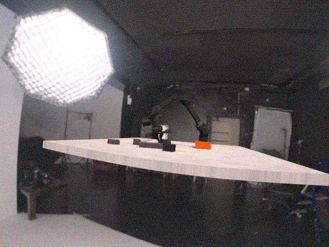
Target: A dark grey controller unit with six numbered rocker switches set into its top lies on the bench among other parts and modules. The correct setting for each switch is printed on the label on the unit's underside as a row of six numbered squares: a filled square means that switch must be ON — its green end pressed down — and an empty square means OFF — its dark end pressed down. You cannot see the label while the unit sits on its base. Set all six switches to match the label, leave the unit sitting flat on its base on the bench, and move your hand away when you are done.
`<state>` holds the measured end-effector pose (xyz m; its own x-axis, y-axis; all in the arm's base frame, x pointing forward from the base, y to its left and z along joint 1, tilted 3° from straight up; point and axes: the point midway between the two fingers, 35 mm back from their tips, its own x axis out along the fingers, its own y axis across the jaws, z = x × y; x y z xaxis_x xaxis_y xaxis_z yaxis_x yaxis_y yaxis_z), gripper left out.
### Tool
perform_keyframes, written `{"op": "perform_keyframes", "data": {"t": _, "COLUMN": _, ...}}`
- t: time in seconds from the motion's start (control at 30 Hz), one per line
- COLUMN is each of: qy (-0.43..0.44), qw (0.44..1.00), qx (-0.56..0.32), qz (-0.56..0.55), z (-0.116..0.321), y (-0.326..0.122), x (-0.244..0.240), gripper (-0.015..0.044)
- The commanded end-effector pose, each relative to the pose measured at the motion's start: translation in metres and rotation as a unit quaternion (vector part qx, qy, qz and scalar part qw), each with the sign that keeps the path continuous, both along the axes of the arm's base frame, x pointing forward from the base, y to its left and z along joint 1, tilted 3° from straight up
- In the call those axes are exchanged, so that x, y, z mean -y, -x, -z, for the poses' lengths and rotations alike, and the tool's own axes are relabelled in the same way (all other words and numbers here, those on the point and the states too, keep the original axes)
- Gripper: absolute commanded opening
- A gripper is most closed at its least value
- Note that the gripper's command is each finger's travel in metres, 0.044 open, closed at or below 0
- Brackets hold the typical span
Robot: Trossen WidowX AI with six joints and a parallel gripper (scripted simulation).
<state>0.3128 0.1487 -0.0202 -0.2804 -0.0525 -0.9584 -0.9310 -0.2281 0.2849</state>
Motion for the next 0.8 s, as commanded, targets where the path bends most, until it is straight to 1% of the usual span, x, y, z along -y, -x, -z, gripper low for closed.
{"op": "perform_keyframes", "data": {"t": 0.0, "qy": 0.006, "qw": 1.000, "qx": -0.015, "qz": 0.002, "z": 0.004, "y": 0.012, "x": 0.004, "gripper": 0.0000}}
{"op": "perform_keyframes", "data": {"t": 0.6, "qy": 0.006, "qw": 1.000, "qx": -0.016, "qz": 0.002, "z": 0.004, "y": 0.034, "x": 0.010, "gripper": 0.0000}}
{"op": "perform_keyframes", "data": {"t": 0.63, "qy": -0.002, "qw": 1.000, "qx": 0.002, "qz": 0.000, "z": -0.002, "y": 0.020, "x": 0.004, "gripper": 0.0000}}
{"op": "perform_keyframes", "data": {"t": 0.77, "qy": 0.001, "qw": 1.000, "qx": -0.003, "qz": 0.001, "z": -0.017, "y": -0.001, "x": -0.001, "gripper": 0.0000}}
